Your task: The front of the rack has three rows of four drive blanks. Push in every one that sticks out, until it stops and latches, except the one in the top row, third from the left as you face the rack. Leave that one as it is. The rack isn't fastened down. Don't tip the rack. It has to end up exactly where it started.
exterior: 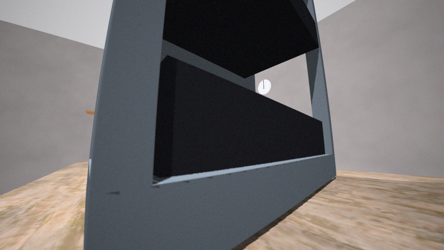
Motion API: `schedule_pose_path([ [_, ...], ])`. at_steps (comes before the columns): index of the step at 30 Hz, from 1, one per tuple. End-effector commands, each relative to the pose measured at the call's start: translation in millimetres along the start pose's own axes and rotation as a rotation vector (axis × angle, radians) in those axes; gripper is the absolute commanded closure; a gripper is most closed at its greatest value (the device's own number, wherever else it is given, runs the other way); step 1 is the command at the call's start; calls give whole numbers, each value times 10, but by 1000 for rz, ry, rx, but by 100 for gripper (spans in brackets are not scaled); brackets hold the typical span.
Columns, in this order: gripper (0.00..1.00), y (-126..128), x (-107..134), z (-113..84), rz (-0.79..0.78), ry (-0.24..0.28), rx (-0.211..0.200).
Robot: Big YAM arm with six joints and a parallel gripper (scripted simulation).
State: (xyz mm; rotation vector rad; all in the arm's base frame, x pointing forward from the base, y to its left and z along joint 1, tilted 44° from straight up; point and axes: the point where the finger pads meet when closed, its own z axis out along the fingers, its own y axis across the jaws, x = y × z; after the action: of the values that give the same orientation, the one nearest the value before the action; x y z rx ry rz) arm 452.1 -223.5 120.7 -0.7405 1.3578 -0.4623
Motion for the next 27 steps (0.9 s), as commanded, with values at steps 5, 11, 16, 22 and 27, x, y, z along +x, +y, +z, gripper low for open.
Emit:
schedule_pose_path([
  [5, 100, 22, -197, 11, -18, -9, -4],
  [11, 100, 98, -492, -73, -18, -8, -4],
  [16, 100, 203, -893, -188, -17, -7, -4],
  [22, 100, 264, -1131, -256, -17, -7, -4],
  [27, 100, 281, -1041, -293, -1, 14, -4],
])
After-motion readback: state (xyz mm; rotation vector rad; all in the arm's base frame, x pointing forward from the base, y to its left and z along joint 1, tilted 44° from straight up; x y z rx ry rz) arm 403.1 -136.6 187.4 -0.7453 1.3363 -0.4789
